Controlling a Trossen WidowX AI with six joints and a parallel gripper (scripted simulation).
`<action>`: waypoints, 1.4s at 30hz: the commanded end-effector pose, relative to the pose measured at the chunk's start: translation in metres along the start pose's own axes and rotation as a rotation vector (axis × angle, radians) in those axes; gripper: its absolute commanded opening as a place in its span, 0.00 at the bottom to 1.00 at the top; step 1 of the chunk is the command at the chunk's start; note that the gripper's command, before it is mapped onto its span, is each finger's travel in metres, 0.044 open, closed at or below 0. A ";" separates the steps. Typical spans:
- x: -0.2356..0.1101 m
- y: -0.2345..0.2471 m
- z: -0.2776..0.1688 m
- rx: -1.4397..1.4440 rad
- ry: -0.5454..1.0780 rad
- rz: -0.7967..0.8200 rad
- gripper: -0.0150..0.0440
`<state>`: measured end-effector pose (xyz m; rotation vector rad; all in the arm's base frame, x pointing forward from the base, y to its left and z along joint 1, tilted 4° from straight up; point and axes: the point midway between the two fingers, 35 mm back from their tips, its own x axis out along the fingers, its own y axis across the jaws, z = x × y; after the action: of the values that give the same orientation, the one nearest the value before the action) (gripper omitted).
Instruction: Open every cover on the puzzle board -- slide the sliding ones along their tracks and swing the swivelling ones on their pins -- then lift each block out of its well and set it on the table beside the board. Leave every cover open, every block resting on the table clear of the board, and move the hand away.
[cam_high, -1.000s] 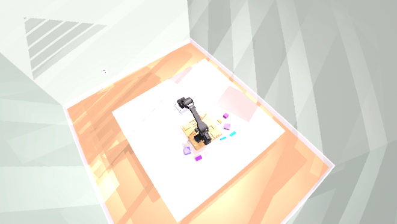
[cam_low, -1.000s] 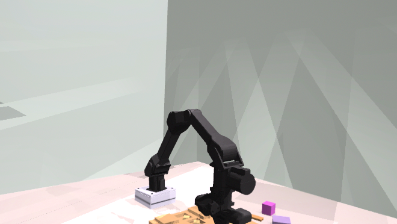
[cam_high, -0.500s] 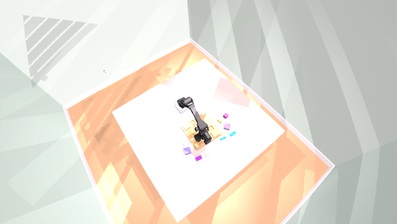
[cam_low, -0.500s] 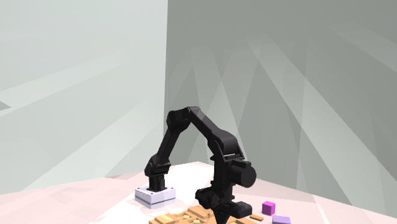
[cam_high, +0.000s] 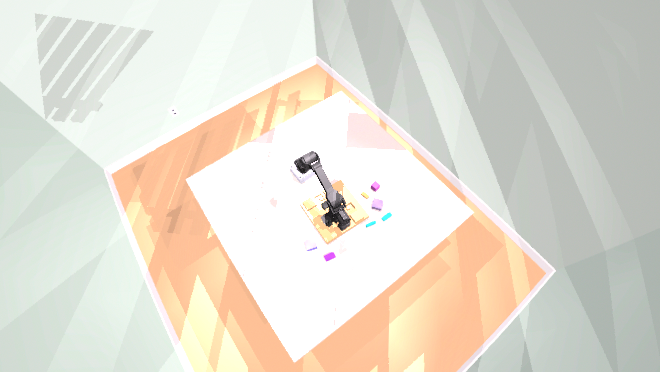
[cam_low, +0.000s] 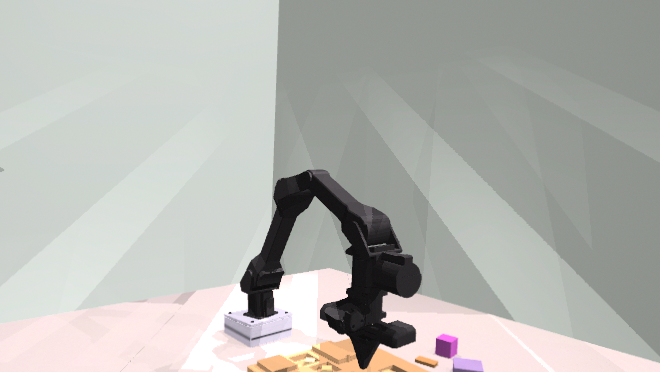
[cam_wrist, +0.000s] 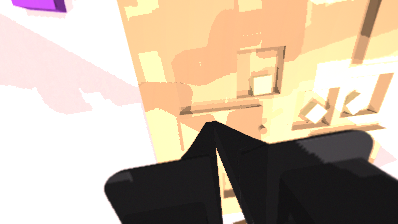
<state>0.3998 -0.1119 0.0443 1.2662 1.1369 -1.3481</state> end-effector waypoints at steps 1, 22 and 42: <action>-0.004 -0.018 -0.005 -0.070 0.002 -0.007 0.25; -0.016 -0.128 -0.026 -0.474 0.007 -0.010 0.25; 0.011 -0.187 -0.035 -0.676 0.011 -0.012 0.25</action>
<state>0.2235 -0.0526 0.0484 0.7739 1.4278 -0.8447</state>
